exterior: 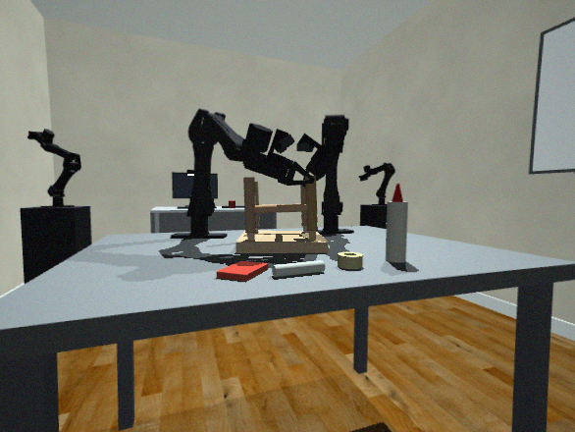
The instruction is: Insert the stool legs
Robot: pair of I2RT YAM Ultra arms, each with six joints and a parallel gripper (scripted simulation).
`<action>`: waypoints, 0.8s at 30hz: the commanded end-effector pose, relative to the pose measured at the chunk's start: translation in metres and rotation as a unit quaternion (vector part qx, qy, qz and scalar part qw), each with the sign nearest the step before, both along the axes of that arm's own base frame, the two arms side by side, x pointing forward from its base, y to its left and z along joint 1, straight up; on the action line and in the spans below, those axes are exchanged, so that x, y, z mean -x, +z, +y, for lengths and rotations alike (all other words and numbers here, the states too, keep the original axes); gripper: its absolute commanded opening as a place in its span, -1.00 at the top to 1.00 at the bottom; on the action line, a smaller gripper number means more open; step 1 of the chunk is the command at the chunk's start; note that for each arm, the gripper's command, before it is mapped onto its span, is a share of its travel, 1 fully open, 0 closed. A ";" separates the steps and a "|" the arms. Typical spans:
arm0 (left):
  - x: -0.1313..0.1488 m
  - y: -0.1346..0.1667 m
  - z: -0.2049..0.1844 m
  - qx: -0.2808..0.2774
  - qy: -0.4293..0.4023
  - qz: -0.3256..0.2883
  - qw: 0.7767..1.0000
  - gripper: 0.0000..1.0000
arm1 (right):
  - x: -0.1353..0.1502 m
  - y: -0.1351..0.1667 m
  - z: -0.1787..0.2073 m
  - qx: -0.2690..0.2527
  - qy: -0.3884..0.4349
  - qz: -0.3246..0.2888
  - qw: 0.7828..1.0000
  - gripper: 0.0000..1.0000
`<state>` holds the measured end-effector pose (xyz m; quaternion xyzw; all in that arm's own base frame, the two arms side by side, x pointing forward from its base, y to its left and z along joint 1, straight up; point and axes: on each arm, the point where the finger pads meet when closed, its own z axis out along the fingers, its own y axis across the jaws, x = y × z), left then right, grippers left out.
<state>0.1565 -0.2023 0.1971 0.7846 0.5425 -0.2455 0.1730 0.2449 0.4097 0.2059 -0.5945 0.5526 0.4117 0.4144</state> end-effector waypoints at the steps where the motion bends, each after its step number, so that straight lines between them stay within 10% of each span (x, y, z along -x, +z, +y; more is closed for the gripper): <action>1: 0.062 -0.003 0.020 -0.034 -0.015 0.111 0.993 0.45 | -0.088 0.011 -0.014 0.006 -0.132 -0.062 0.989 0.45; 6: 0.061 -0.003 0.020 -0.032 -0.017 0.111 0.993 0.45 | -0.101 0.012 -0.016 0.006 -0.127 -0.060 0.990 0.45; 7: 0.003 -0.014 0.001 -0.015 0.002 0.029 0.999 0.45 | -0.004 -0.005 0.000 0.007 0.004 0.042 0.999 -0.38; 24: 0.006 -0.012 0.000 -0.013 0.000 0.035 0.999 0.45 | -0.007 0.020 0.002 -0.013 0.005 0.020 1.000 -0.38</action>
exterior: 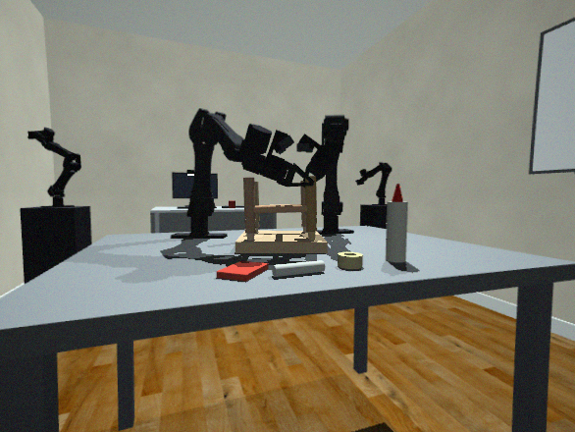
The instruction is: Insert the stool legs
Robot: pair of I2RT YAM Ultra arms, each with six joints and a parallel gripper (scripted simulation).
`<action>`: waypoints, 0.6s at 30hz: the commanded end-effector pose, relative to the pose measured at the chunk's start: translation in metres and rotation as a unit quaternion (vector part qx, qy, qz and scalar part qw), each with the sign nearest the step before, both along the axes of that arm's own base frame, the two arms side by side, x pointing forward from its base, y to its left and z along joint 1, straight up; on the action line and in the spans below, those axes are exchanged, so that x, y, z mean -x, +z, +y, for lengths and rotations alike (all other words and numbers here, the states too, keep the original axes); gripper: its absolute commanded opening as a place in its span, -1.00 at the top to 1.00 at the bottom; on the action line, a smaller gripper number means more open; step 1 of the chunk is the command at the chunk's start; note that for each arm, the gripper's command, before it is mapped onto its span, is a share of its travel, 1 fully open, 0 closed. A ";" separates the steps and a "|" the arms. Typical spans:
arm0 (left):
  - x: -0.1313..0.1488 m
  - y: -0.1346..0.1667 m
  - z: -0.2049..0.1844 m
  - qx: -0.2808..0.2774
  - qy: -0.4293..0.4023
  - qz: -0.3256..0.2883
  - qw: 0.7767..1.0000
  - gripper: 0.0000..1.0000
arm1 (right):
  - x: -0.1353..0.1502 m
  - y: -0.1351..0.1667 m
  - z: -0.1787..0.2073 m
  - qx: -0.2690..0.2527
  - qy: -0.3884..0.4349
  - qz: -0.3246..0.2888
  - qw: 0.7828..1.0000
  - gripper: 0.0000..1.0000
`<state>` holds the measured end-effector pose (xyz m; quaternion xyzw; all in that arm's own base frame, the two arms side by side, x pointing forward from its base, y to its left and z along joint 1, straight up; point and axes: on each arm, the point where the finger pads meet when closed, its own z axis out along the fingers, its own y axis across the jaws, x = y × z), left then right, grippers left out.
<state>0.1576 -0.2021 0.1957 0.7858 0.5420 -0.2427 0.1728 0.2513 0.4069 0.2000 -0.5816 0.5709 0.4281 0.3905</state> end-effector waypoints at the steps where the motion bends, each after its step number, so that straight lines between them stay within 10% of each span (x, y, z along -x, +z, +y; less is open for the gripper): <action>1: 0.007 -0.011 0.000 -0.012 0.001 0.037 0.999 0.45 | -0.004 0.034 -0.002 -0.023 0.003 -0.025 0.999 -0.38; 18: 0.007 -0.011 0.000 -0.012 0.001 0.037 0.999 0.45 | 0.001 0.048 -0.021 -0.012 0.009 -0.013 1.000 -0.38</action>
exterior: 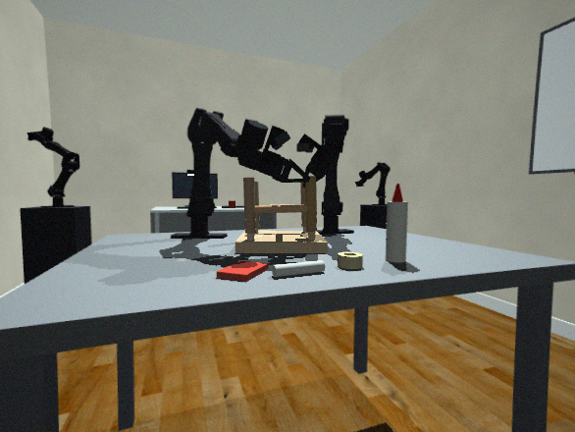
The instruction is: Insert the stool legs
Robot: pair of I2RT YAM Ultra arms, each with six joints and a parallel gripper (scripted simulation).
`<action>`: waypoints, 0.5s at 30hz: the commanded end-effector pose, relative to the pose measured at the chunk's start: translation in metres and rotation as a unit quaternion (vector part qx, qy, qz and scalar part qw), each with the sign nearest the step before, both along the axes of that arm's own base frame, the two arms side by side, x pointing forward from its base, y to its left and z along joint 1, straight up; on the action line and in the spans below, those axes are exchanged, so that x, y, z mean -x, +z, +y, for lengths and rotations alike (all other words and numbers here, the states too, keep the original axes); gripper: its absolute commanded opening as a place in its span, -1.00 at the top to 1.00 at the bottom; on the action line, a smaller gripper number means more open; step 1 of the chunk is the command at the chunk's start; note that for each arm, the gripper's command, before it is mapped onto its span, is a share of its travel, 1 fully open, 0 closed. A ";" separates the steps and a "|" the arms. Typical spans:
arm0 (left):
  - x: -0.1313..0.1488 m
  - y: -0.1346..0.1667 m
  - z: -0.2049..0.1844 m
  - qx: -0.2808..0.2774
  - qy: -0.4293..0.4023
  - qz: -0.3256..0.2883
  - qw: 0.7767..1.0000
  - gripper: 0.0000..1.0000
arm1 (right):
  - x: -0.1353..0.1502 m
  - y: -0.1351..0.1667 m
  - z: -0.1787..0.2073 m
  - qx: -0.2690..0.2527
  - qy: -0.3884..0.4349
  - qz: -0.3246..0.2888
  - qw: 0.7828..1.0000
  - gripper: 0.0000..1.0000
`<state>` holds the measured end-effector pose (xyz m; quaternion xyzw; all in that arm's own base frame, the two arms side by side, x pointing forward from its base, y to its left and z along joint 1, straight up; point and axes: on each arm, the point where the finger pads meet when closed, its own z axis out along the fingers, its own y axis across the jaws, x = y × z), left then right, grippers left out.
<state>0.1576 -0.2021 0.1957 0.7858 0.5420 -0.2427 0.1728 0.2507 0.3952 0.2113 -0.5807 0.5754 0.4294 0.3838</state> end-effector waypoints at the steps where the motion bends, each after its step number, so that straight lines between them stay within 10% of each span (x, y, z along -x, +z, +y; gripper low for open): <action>1: 0.007 -0.011 0.000 -0.012 0.001 0.037 0.999 0.45 | -0.004 0.041 -0.007 -0.027 0.003 -0.032 0.999 -0.38; 15: 0.007 -0.011 0.000 -0.012 0.001 0.037 0.999 0.45 | 0.001 0.031 -0.018 -0.009 0.006 -0.011 1.000 -0.38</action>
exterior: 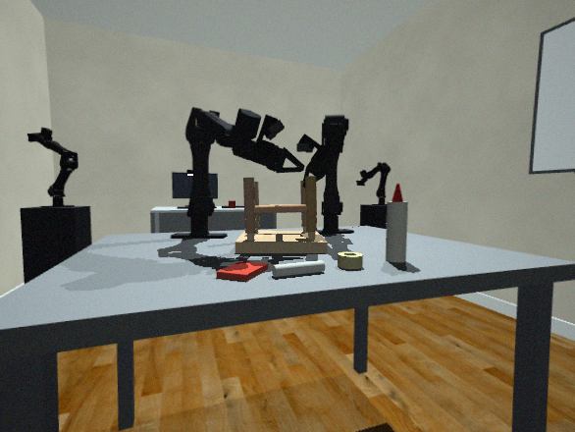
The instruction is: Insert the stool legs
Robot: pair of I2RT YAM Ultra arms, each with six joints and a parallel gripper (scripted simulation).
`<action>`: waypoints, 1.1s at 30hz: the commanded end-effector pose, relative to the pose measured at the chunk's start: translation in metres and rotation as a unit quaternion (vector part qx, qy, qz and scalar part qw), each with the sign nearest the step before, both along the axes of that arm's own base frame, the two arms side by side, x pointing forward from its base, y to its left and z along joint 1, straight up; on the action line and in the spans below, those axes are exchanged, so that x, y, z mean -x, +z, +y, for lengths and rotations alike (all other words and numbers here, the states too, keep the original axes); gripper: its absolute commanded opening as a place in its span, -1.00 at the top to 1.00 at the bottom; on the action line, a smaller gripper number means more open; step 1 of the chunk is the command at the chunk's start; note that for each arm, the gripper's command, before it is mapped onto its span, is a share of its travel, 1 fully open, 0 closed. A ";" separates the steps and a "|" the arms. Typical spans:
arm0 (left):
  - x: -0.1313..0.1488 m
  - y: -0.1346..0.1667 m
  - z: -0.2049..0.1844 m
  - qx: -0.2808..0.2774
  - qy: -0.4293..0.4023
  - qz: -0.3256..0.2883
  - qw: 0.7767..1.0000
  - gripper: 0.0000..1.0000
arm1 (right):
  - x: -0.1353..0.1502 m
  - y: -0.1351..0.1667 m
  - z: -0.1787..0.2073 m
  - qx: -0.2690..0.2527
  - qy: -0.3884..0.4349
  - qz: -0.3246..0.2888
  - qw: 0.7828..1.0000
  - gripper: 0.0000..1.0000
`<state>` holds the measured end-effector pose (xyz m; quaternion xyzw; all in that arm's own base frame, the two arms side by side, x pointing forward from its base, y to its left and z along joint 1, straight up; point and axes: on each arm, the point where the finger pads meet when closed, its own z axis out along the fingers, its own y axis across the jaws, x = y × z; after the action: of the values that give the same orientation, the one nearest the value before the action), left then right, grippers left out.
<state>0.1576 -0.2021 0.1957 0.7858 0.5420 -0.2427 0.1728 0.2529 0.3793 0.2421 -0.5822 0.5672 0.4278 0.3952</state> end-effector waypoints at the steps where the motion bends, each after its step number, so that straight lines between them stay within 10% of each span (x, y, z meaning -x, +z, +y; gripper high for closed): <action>1: 0.007 -0.011 0.000 -0.012 0.001 0.037 0.999 0.45 | 0.001 -0.002 -0.004 0.001 0.003 0.003 1.000 -0.38; 8: 0.007 -0.011 0.000 -0.012 0.001 0.037 0.999 0.45 | -0.003 0.005 0.003 -0.004 0.007 -0.004 1.000 -0.38; 9: 0.007 -0.011 0.000 -0.012 0.001 0.037 0.999 -0.38 | 0.000 0.013 0.001 -0.009 0.007 -0.011 1.000 -0.38; 33: 0.002 0.017 -0.003 0.009 -0.001 0.001 1.000 -0.38 | 0.001 0.015 0.000 -0.011 0.007 -0.013 1.000 -0.38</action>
<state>0.1574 -0.2022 0.2008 0.7842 0.5447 -0.2454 0.1677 0.2527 0.3786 0.2408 -0.5825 0.5686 0.4278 0.3929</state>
